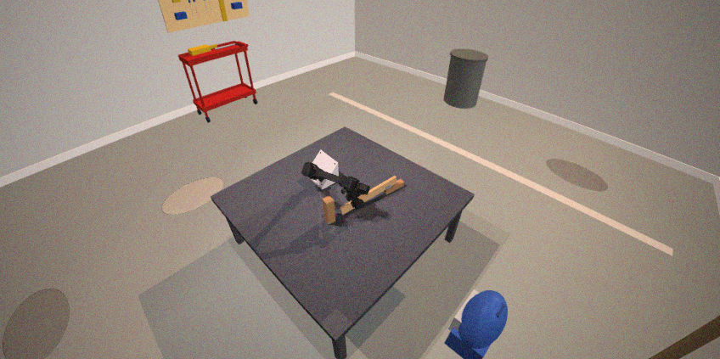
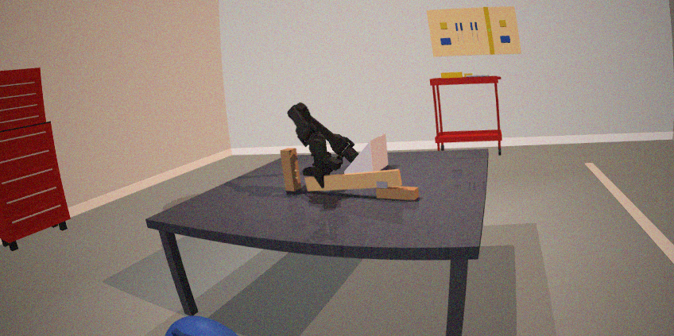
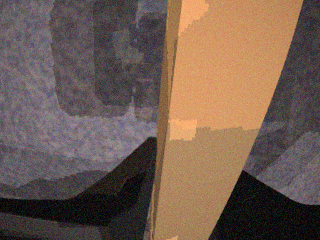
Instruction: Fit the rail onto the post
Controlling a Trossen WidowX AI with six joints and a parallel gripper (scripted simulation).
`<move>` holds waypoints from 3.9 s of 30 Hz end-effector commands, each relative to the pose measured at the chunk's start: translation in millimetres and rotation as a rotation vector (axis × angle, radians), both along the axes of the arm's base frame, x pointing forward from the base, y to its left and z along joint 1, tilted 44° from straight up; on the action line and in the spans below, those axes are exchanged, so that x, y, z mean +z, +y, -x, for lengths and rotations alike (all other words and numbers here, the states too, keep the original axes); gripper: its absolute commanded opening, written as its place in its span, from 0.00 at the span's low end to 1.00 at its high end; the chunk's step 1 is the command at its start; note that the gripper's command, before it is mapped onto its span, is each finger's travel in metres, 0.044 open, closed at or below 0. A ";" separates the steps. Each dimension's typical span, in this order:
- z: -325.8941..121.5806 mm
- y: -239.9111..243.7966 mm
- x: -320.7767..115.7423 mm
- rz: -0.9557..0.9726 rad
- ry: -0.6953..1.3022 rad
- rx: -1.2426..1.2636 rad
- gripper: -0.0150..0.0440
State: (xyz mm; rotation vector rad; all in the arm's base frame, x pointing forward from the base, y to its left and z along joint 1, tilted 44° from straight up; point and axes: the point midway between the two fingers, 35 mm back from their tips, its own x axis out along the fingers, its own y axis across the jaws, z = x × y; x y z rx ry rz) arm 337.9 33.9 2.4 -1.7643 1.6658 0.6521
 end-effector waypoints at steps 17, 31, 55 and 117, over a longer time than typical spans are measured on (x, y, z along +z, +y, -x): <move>-0.5 8.0 7.9 0.002 0.000 0.004 0.25; -0.4 12.9 13.0 0.002 0.000 0.004 0.25; 0.8 21.3 21.5 0.001 0.000 0.004 0.25; 2.0 20.7 21.9 0.001 0.001 0.004 0.25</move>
